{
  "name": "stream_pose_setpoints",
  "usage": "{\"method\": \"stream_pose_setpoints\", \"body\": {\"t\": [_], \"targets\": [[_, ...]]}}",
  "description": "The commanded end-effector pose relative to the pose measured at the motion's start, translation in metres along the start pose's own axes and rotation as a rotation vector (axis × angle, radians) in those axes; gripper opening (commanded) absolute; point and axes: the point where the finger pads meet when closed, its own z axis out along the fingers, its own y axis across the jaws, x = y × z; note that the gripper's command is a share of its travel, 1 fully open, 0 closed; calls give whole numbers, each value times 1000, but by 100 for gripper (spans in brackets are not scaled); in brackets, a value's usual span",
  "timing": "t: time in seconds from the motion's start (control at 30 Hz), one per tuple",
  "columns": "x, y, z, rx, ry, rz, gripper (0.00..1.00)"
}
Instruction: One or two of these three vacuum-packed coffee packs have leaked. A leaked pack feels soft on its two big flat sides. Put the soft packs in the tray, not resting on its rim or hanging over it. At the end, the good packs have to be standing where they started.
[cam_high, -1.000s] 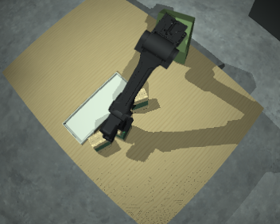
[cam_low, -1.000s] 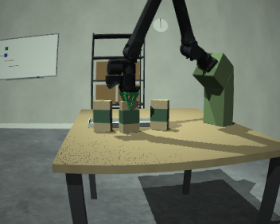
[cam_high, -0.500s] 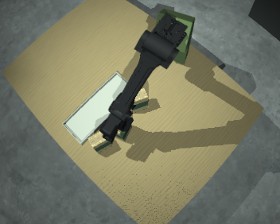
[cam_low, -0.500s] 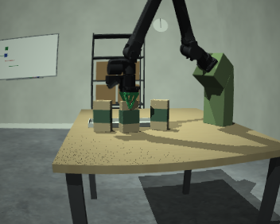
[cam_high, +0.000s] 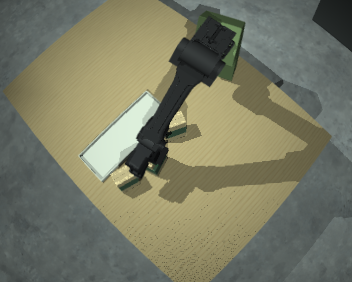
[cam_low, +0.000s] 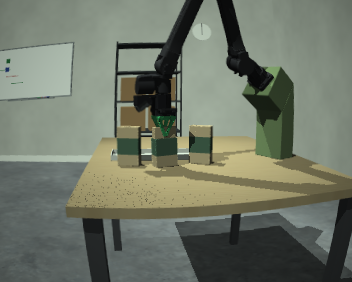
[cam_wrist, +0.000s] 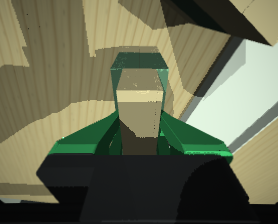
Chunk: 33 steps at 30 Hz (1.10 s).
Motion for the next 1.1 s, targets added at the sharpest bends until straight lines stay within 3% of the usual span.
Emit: {"method": "stream_pose_setpoints", "body": {"t": [0.0,0.43,1.07], "targets": [[-6,-4,-21,14,-30,-10,25],[-12,-3,-61,15,-42,-14,25],[-16,-4,-63,18,-56,-17,25]]}}
